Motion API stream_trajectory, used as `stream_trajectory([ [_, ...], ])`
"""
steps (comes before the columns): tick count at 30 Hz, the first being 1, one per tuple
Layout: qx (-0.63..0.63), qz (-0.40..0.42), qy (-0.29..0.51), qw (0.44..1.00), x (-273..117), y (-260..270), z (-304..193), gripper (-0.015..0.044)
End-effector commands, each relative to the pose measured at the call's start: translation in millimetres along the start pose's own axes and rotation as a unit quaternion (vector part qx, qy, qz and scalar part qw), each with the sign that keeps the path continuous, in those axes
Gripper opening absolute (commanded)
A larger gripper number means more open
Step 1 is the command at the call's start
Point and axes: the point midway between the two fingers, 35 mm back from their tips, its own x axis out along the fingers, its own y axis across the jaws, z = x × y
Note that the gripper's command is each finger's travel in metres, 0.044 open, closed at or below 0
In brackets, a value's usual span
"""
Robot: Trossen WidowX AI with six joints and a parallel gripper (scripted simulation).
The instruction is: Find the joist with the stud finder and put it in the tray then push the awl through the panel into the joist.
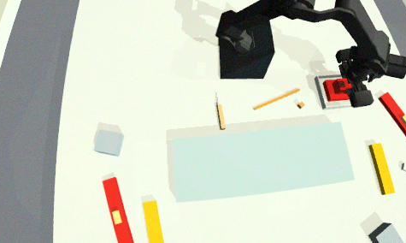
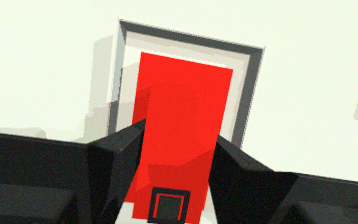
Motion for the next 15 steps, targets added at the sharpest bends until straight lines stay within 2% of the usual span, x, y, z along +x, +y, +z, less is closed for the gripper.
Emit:
stream_trajectory([
  [1, 0.000, 0.000, 0.000, 1.000, -0.1, -0.1, 0.2, 0.0210],
  [6, 0.000, 0.000, 0.000, 1.000, -3.0, -0.3, 1.4, 0.0341],
  [10, 0.000, 0.000, -0.001, 1.000, -35.9, -1.7, 13.4, 0.0440],
  [13, 0.000, 0.001, -0.001, 1.000, -80.5, -0.1, 24.4, 0.0440],
  [15, 0.000, 0.001, -0.001, 1.000, -93.1, 1.1, 26.4, 0.0440],
])
